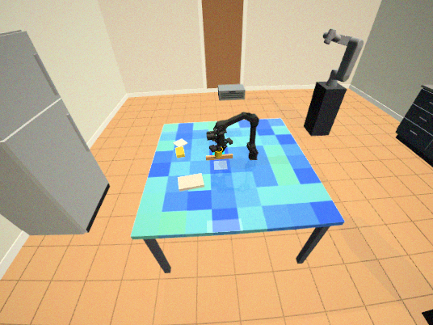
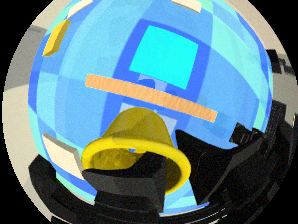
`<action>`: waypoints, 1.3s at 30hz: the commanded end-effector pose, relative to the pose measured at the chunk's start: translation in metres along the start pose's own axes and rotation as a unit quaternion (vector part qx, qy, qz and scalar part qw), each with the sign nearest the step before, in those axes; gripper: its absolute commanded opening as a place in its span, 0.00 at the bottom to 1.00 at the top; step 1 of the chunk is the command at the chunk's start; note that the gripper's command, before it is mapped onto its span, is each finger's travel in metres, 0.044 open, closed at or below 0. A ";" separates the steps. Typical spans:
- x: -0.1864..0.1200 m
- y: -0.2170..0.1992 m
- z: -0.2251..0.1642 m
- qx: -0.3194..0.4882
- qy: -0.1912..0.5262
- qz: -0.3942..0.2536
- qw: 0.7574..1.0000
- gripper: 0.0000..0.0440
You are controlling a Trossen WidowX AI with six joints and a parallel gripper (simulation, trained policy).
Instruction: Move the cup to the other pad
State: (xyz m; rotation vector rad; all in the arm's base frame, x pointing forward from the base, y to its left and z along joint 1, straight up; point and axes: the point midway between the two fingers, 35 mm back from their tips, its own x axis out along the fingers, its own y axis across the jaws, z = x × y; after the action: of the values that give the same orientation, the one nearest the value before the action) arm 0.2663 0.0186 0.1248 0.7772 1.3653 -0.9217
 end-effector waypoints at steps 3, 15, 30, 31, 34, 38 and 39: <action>-0.013 -0.003 0.017 0.037 -0.007 0.027 0.999 0.02; -0.017 -0.009 0.056 0.091 -0.031 0.061 0.993 0.00; 0.002 -0.022 0.090 0.141 -0.052 0.080 0.985 0.00; 0.004 -0.023 0.091 0.144 -0.053 0.081 0.985 0.00; 0.011 -0.026 0.095 0.151 -0.055 0.082 0.984 0.00; 0.020 -0.029 0.098 0.159 -0.056 0.083 0.982 0.00; 0.023 -0.030 0.098 0.161 -0.057 0.083 0.982 0.00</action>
State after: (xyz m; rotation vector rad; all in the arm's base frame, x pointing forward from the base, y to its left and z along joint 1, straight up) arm 0.2861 -0.0785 0.1178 1.0467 1.0637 -1.0416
